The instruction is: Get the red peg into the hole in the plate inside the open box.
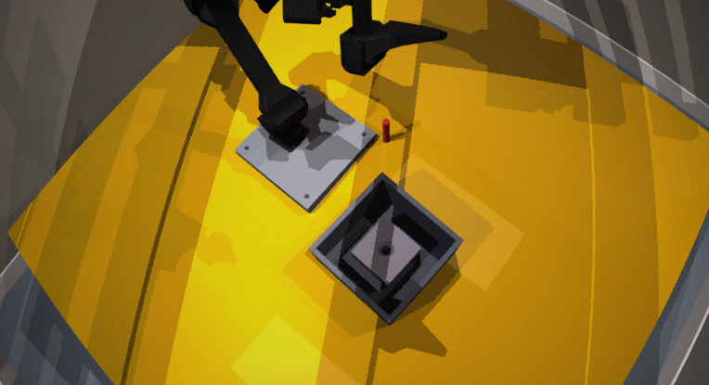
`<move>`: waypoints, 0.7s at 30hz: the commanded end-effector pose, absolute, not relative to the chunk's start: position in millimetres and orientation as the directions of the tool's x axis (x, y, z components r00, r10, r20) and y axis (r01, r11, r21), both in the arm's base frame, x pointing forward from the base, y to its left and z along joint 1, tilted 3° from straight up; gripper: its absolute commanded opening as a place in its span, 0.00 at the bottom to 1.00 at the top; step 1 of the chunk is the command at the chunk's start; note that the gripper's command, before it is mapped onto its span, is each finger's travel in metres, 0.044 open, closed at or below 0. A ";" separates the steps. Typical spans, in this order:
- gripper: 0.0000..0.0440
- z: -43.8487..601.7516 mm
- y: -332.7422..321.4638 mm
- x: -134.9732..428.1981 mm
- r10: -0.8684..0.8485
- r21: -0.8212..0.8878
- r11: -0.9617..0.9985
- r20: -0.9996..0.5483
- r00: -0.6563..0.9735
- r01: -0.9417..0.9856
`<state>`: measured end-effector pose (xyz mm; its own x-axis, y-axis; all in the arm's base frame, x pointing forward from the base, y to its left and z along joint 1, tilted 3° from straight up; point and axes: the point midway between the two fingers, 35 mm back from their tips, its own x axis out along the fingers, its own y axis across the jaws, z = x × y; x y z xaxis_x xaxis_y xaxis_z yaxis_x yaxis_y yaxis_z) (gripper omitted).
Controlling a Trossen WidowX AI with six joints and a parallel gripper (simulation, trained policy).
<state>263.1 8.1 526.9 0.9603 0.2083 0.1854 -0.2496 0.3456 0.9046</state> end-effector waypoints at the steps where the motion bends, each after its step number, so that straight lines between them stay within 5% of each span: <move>1: 1.00 494.5 6.8 281.8 0.196 0.936 0.325 0.077 0.978 -0.139; 21: 1.00 311.0 38.1 306.9 0.189 0.807 0.326 -0.566 0.802 0.493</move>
<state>308.7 33.8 334.9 0.8485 0.1940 -0.4923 0.4213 0.3152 0.8504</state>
